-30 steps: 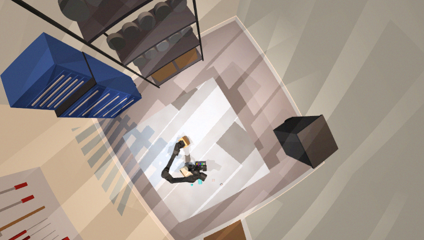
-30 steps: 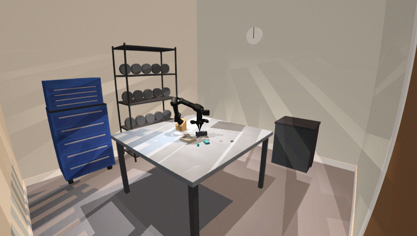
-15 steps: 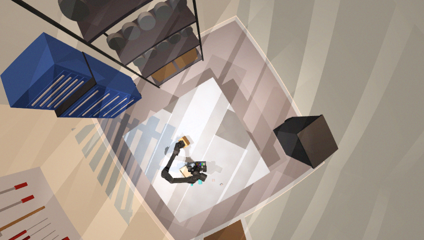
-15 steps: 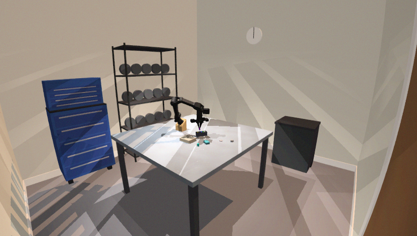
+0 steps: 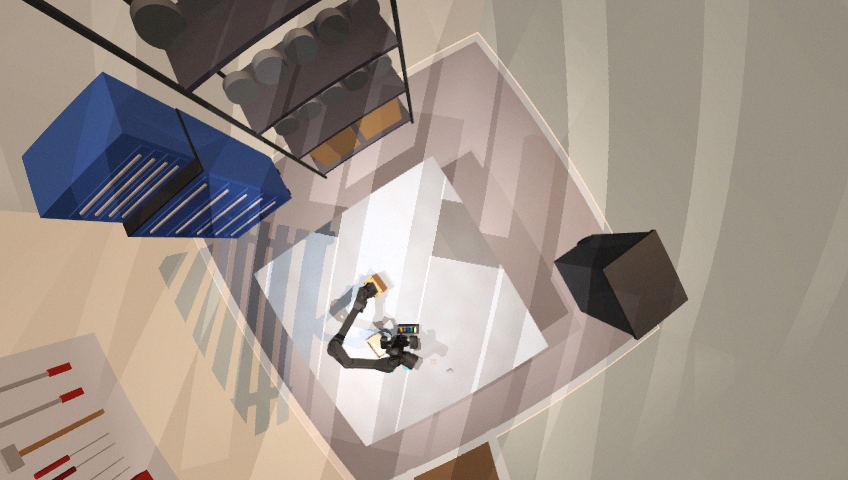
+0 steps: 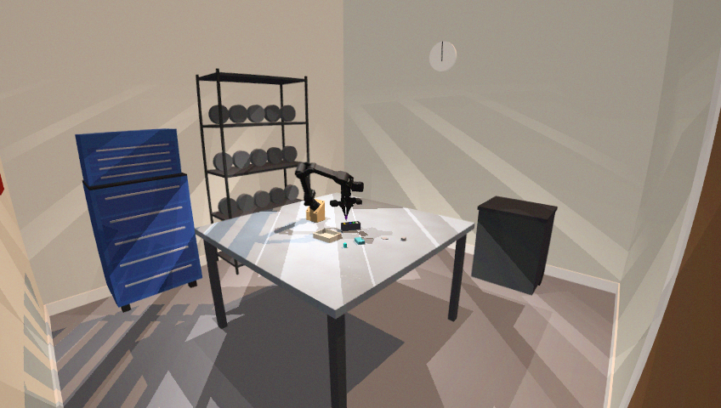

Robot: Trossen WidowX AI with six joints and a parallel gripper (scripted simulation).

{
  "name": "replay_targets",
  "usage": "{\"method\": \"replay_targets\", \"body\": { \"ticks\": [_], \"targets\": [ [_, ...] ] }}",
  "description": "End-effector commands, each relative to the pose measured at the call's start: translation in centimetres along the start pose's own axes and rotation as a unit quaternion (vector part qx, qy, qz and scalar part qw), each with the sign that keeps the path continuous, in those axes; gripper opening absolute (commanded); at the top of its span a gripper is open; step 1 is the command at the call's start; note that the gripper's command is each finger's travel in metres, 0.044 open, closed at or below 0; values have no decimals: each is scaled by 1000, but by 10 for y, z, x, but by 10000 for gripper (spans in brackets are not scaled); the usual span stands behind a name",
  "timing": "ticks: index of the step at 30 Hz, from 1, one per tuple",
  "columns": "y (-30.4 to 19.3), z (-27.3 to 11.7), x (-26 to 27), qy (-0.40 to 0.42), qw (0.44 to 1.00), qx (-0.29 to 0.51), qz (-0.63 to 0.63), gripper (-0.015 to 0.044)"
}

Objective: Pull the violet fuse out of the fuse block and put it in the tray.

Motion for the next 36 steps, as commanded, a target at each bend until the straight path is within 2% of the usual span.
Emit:
{"method": "replay_targets", "body": {
  "ticks": [1, 19, 36],
  "targets": [
    [16, -3, -27, 6, 1000, -3, 7, 0],
    [44, -4, -153, -4, 1000, -7, 8, 0],
    [45, 7, -157, -5, 1000, -7, 9, 0]
  ]
}}
Point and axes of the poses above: the point midway between the two fingers, 35 mm back from their tips, its own z axis out along the fingers, its own x axis across the jaws, y = z × x, the point moved 4 cm from there along -z, back along the fingers, and after that the axes turned 15 degrees about -z, right-handed, at the moved point
